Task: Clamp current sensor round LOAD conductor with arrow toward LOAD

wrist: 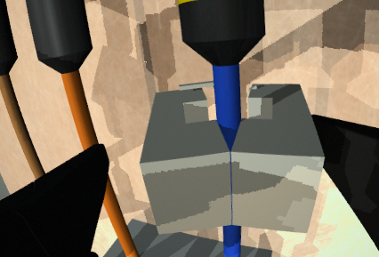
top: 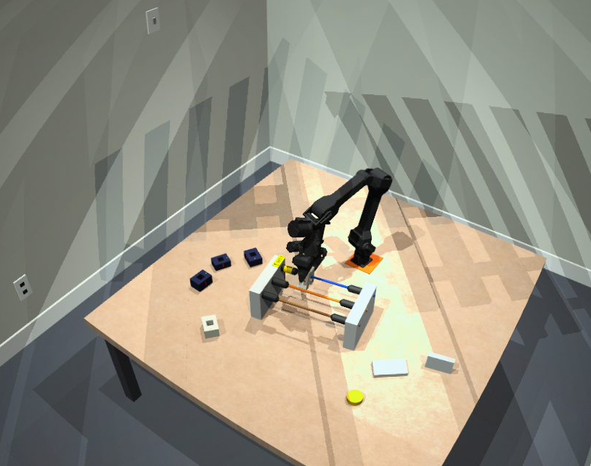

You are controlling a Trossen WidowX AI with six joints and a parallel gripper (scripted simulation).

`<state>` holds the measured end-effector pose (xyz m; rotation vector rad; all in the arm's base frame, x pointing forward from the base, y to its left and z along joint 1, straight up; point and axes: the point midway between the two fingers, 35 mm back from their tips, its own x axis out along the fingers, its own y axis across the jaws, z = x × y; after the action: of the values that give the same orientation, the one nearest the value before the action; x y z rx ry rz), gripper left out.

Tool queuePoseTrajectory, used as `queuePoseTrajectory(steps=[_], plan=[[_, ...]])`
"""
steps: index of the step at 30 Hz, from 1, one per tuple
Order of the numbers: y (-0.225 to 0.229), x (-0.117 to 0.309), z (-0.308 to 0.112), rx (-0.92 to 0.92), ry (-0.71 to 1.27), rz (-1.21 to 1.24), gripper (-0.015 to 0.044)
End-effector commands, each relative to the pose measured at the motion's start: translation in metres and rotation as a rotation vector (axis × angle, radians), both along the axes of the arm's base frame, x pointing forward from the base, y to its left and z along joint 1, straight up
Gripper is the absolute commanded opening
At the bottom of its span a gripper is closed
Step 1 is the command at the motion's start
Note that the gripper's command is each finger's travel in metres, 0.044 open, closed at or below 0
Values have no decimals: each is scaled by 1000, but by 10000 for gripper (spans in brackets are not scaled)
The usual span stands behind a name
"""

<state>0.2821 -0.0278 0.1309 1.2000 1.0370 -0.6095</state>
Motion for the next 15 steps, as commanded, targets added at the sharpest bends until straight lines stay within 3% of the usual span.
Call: queuePoseTrajectory(steps=[1, 14, 15], plan=[[2, 2, -7, 5, 3, 4, 440], [3, 9, -20, 59, -155, 6, 440], [3, 9, -19, 35, -97, 10, 433]])
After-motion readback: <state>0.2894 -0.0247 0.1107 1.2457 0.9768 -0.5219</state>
